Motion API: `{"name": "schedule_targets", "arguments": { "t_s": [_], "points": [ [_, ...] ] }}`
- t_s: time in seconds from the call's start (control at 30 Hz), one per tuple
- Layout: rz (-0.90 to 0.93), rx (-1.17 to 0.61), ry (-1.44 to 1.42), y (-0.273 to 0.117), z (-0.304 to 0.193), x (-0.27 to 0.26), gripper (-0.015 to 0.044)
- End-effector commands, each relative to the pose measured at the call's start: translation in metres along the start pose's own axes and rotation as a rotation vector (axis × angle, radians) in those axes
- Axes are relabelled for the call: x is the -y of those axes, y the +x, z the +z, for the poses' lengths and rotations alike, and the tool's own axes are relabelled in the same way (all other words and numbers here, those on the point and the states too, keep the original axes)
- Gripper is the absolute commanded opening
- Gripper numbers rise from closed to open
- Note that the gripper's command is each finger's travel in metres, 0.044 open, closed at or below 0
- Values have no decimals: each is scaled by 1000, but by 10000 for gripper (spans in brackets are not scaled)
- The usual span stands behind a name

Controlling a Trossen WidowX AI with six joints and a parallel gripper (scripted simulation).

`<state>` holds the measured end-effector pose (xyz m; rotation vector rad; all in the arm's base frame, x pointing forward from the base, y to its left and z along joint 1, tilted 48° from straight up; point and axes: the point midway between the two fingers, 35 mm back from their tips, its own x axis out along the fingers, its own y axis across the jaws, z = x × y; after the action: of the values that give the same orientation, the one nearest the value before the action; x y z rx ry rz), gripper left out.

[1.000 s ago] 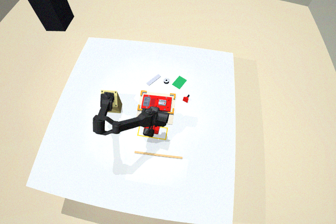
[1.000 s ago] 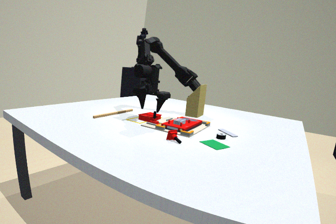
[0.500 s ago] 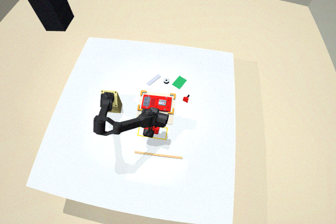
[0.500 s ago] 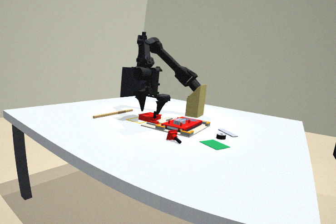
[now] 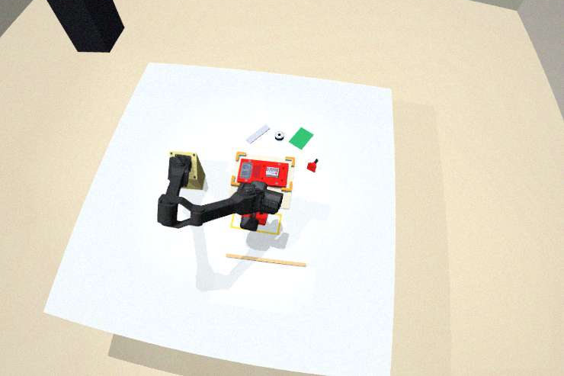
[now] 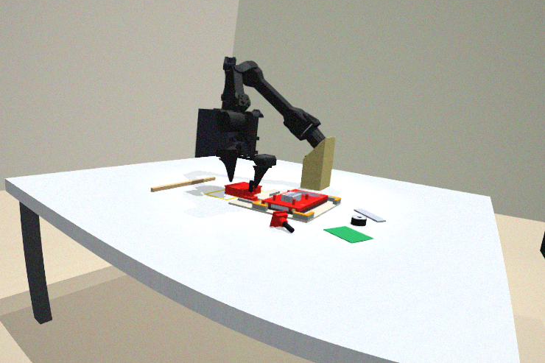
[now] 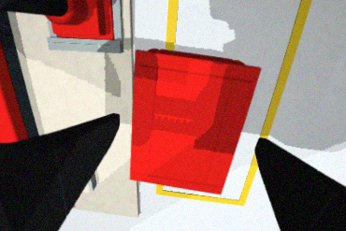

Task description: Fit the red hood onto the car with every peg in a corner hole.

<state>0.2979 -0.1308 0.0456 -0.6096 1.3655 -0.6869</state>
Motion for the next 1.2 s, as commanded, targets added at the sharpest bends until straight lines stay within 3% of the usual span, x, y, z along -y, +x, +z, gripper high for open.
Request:
{"name": "schedule_targets", "arguments": {
  "t_s": [0.0, 0.93, 1.03, 1.17],
  "points": [
    [5, -5, -7, 3, -2, -1, 440],
    [4, -5, -7, 17, -2, -1, 440],
    [-1, 0, 0, 14, 0, 0, 361],
    [-1, 0, 0, 14, 0, 0, 335]
  ]
}}
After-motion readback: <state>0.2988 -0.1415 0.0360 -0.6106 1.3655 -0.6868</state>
